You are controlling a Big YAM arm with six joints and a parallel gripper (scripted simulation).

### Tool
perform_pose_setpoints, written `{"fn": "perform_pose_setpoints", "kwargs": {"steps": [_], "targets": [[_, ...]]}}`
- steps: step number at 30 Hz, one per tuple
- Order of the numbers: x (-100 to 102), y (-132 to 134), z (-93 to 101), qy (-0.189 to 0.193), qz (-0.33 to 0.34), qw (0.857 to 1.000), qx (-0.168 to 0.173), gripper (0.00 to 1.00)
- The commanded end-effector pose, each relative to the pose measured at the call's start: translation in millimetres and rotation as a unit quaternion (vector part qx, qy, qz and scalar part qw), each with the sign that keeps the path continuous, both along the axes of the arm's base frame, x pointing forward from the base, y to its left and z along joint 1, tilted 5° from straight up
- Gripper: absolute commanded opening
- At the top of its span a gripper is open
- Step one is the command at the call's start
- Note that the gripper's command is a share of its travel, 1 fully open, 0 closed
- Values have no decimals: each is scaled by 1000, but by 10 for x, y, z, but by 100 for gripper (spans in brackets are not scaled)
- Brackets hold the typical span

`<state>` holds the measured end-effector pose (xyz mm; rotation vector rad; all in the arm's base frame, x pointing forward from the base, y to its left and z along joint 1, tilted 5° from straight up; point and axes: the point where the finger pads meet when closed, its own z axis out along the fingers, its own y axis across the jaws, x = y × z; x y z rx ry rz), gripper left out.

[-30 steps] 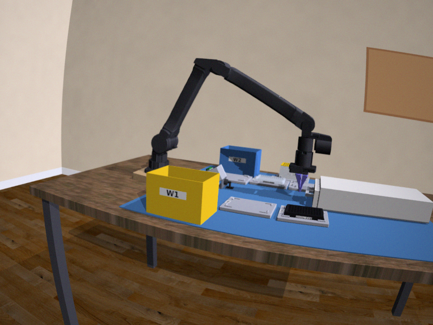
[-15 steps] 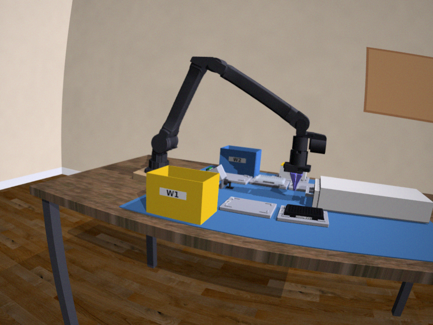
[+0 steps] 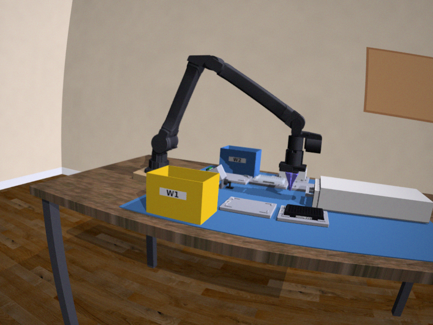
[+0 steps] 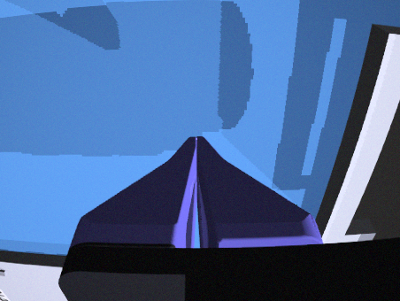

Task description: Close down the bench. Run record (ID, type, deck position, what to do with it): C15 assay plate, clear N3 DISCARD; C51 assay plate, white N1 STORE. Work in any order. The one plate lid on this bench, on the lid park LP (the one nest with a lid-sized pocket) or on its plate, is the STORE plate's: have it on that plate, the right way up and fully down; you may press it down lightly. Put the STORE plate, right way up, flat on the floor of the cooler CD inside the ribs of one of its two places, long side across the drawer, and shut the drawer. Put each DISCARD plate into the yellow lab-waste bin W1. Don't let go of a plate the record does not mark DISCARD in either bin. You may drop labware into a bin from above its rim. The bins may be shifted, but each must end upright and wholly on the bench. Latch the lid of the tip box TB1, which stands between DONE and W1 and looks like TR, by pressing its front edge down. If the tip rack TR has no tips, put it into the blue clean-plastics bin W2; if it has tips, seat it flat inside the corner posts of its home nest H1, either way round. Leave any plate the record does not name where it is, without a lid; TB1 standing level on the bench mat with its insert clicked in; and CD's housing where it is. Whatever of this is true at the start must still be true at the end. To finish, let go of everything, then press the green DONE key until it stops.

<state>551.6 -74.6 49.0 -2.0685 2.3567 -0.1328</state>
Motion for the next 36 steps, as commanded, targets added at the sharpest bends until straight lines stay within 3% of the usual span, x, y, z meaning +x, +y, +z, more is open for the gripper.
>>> {"fn": "perform_pose_setpoints", "kwargs": {"steps": [1,2,3,6,8,19,22,24,26,28,31,36], "targets": [[59,-32,202,-26,-2,1000,-1,0],[59,-32,202,-26,-2,1000,-1,0],[76,-33,17,-12,-2,1000,1,0],[6,-22,195,-26,-2,1000,-1,0],[71,-5,173,-22,0,1000,-1,0],[21,-20,186,-17,-2,1000,0,0],[141,-23,435,-40,-2,999,-3,0],[149,-17,473,-41,-1,999,-3,0],[139,-9,393,-31,-1,1000,-2,0],[9,14,301,-16,-1,1000,0,0],[128,11,548,-39,-1,999,-2,0],[138,21,611,-42,-1,999,-2,0]]}}
